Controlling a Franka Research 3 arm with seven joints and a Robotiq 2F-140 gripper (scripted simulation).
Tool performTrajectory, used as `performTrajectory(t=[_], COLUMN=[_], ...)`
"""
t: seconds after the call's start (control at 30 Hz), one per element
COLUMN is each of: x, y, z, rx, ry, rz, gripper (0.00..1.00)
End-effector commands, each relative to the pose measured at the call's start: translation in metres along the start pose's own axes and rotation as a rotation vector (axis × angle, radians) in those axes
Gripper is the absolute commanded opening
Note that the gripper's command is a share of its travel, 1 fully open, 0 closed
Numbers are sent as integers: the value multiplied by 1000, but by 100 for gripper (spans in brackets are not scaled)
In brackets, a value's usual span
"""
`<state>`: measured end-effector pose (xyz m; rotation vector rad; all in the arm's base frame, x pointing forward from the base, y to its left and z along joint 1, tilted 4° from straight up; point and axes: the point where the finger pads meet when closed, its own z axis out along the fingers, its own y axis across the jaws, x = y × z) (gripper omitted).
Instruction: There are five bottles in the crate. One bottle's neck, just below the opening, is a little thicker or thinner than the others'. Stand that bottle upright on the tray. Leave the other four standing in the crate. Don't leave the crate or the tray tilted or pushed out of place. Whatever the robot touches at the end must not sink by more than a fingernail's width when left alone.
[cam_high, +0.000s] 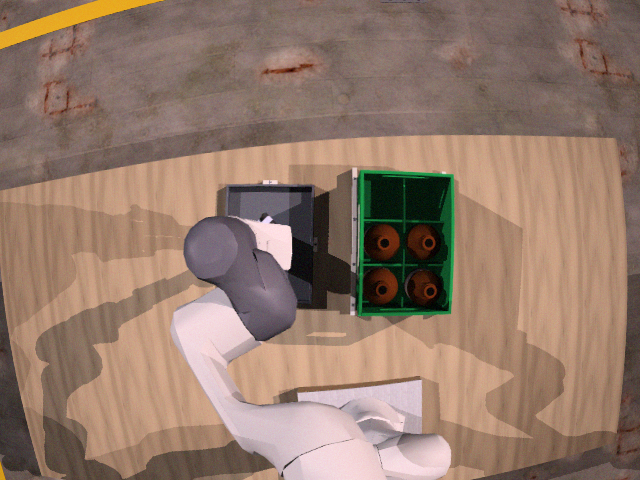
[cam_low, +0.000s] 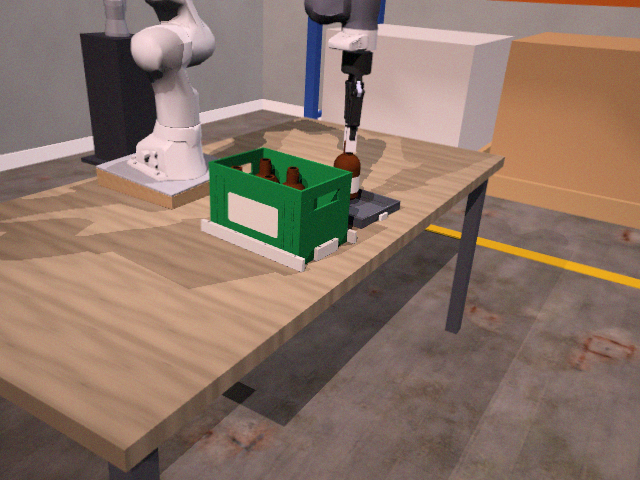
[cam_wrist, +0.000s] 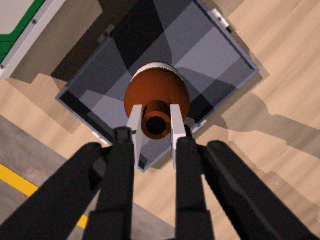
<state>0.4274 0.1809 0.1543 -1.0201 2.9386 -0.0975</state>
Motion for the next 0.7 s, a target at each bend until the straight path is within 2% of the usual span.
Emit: performTrajectory(t=[0.0, 0.67], x=[-2, 1], y=[-2, -4], z=[-1, 1], rx=[5, 5], ry=[-5, -5], rz=[4, 4], gripper=[10, 10])
